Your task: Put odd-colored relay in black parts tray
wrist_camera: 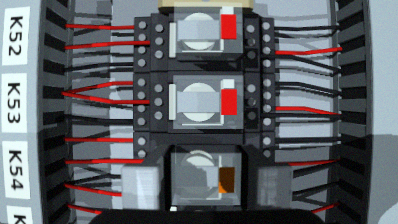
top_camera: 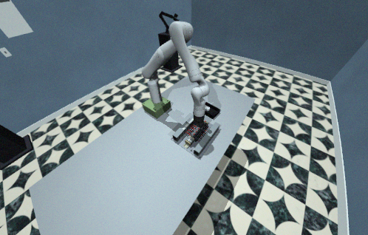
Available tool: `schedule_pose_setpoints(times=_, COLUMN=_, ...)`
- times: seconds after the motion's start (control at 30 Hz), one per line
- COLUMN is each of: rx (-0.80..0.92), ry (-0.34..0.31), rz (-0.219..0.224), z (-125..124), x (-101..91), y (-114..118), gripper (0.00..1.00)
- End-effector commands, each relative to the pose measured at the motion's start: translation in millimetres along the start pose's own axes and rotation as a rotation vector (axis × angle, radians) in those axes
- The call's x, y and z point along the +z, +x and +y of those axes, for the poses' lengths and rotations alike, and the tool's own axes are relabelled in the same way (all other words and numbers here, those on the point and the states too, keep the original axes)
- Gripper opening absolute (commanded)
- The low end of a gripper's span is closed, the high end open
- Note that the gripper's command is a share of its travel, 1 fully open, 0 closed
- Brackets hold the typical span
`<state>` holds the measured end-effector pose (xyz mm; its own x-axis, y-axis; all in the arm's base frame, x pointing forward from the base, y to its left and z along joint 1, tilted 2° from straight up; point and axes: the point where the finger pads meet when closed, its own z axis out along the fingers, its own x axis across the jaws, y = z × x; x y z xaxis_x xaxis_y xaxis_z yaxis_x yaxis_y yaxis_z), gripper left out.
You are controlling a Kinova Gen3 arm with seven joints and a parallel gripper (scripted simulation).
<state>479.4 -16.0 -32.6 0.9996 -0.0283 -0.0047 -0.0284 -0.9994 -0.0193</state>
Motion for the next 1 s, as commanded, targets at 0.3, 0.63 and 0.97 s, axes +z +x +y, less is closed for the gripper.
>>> schedule_pose_setpoints(times=0.3, rx=0.000, ry=0.000, rz=0.020, z=0.0, x=-0.9, y=0.3, gripper=0.00)
schedule_pose_setpoints(times=0.63, rx=0.000, ry=0.000, rz=0.032, z=0.0, x=-1.0, y=-0.1, gripper=0.00)
schedule_pose_setpoints(times=0.97, rx=0.000, ry=0.000, rz=0.053, z=0.0, x=-1.1, y=-0.7, gripper=0.00)
